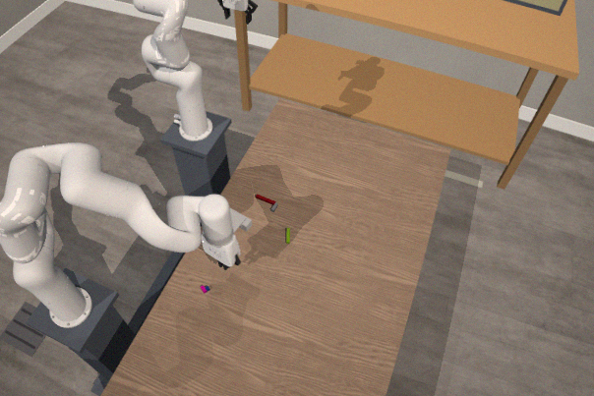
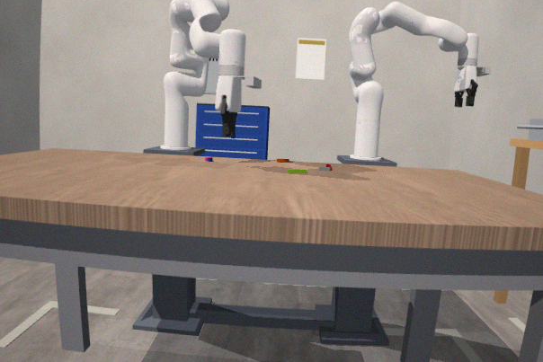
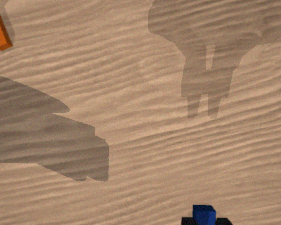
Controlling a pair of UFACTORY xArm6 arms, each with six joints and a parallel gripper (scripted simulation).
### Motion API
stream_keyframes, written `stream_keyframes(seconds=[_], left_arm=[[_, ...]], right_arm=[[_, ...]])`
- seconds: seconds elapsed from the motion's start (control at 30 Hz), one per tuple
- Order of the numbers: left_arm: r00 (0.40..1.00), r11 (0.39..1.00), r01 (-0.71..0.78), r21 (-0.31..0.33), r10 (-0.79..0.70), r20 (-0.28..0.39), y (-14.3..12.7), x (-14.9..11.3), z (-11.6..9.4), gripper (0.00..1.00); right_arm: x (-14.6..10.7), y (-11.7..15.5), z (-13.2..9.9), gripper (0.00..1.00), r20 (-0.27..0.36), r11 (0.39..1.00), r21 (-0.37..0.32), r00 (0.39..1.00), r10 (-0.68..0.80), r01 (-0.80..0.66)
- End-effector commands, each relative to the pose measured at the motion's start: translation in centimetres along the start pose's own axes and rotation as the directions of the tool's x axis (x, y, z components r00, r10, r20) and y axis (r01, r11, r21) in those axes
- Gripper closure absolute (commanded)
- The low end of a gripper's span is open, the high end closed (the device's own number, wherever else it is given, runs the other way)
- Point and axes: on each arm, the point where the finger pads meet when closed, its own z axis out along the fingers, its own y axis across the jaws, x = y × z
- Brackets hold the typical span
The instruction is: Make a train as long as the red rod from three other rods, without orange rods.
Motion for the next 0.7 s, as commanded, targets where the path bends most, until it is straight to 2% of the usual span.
stream_keyframes(seconds=[0.0, 0.4, 0.67], left_arm=[[1.0, 1.0, 0.0, 0.0, 0.0, -0.005, 0.0, 0.1, -0.2, 0.0], [1.0, 1.0, 0.0, 0.0, 0.0, -0.005, 0.0, 0.1, -0.2, 0.0], [1.0, 1.0, 0.0, 0.0, 0.0, -0.005, 0.0, 0.1, -0.2, 0.0]], right_arm=[[0.1, 0.2, 1.3, 0.94, -0.004, 1.0, -0.004, 1.0, 0.0, 0.0], [0.1, 0.2, 5.5, 0.94, -0.004, 1.0, -0.004, 1.0, 0.0, 0.0], [0.1, 0.2, 6.2, 0.94, -0.004, 1.0, -0.004, 1.0, 0.0, 0.0]])
